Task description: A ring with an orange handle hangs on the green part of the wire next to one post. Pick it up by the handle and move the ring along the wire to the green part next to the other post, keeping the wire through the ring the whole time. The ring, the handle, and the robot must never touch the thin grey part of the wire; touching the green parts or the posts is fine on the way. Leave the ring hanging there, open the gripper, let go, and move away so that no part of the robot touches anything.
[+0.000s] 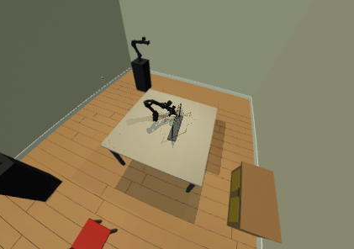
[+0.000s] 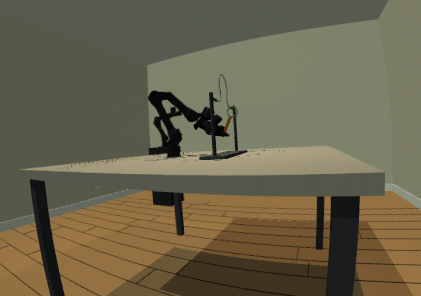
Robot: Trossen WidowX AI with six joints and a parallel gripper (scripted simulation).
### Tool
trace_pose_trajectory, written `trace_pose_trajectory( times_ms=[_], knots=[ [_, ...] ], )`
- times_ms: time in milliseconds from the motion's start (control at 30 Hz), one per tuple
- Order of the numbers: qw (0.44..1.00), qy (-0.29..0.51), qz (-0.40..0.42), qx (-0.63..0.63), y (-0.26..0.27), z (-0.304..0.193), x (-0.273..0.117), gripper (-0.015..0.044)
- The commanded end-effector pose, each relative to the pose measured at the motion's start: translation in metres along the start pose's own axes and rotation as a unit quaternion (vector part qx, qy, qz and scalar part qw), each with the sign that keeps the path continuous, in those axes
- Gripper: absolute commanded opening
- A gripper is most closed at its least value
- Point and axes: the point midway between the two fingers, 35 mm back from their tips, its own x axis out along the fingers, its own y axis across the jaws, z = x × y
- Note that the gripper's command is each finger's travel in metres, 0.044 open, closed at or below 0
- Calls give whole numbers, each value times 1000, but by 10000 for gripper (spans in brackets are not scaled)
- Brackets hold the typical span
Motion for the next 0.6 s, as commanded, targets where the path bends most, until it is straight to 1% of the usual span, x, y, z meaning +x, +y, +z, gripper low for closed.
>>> trace_pose_trajectory(
  times_ms=[0,300,567],
  knots=[
    [1000,0,-3,1,-1,-2,0,-150],
    [1000,0,-3,1,-1,-2,0,-150],
    [1000,0,0,0,0,0,0,60]
  ],
)
